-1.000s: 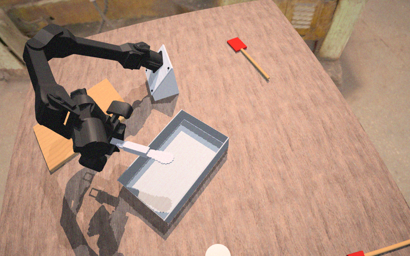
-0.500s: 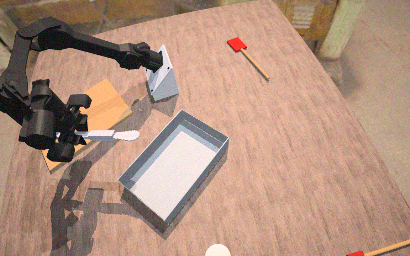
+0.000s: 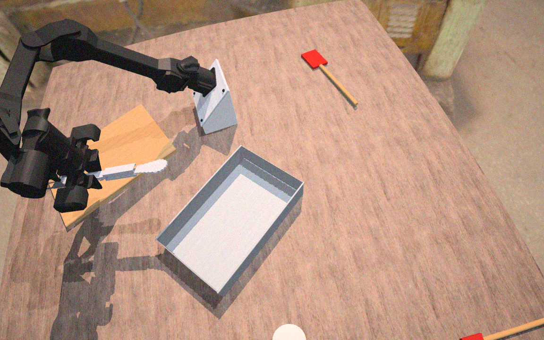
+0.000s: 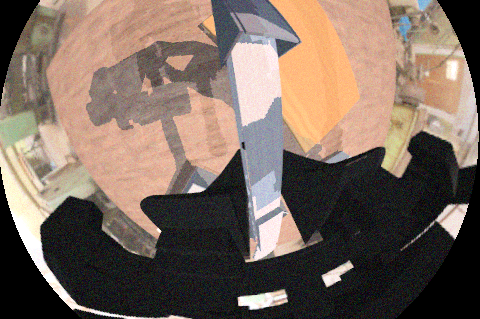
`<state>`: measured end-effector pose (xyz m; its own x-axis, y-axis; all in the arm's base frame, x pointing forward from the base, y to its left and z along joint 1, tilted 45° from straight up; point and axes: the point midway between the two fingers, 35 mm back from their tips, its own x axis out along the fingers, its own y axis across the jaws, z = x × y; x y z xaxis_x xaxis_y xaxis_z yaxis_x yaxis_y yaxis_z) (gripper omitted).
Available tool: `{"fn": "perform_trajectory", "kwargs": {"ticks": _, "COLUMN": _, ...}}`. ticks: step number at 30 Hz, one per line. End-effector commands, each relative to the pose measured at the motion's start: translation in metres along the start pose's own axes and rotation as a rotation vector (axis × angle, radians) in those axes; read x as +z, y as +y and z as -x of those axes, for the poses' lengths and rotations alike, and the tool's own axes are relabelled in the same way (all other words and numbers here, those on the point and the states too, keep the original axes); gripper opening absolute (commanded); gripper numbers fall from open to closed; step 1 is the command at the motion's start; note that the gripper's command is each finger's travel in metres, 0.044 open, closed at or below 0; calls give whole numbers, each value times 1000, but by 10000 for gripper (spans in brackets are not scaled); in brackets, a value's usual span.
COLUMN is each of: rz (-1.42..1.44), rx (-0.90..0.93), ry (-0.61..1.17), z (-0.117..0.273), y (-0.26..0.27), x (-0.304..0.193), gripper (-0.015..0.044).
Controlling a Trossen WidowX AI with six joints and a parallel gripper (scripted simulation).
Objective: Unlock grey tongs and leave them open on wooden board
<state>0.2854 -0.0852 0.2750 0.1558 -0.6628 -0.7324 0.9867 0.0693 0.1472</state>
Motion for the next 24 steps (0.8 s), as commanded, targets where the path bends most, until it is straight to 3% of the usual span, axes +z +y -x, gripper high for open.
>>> {"fn": "perform_trajectory", "kwargs": {"ticks": 1, "rz": 43, "rx": 16, "ry": 17, "z": 2, "y": -8, "x": 20, "gripper": -150}}
{"fn": "perform_trajectory", "kwargs": {"ticks": 24, "rz": 354, "rx": 39, "ry": 14, "z": 3, "y": -76, "x": 109, "gripper": -150}}
